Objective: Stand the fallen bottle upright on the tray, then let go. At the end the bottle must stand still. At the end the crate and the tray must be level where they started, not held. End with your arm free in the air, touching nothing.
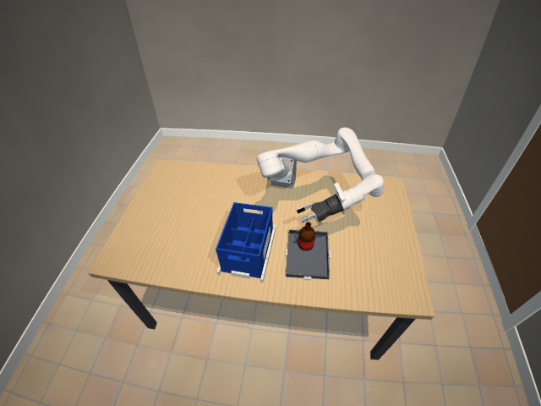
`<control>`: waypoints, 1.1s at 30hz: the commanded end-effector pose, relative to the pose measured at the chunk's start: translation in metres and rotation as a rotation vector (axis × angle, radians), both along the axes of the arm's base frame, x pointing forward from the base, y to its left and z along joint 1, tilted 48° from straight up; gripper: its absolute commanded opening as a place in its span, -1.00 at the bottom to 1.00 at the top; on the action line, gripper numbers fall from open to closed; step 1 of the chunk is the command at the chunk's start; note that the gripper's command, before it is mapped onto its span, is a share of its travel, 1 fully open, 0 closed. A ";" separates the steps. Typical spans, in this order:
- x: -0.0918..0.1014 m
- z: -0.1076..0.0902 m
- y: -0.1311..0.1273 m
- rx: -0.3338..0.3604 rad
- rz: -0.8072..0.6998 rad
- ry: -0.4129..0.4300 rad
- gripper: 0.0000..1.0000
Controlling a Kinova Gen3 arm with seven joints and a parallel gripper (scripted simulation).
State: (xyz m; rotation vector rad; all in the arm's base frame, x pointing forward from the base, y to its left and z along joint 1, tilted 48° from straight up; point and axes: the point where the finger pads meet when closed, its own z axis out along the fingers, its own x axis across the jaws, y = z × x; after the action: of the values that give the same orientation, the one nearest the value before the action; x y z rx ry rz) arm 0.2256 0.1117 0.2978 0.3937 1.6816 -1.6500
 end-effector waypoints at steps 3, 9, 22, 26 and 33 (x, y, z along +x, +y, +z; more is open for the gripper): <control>-0.006 0.003 -0.001 0.003 -0.009 0.006 1.00; -0.006 0.003 0.000 0.002 -0.009 0.006 -1.00; -0.006 0.003 0.000 0.002 -0.009 0.006 -1.00; -0.006 0.003 0.000 0.002 -0.009 0.006 -1.00; -0.006 0.003 0.000 0.002 -0.009 0.006 -1.00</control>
State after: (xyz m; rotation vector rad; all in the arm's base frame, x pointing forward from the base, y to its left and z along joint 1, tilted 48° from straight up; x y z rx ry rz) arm 0.2242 0.1127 0.2993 0.3927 1.6831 -1.6467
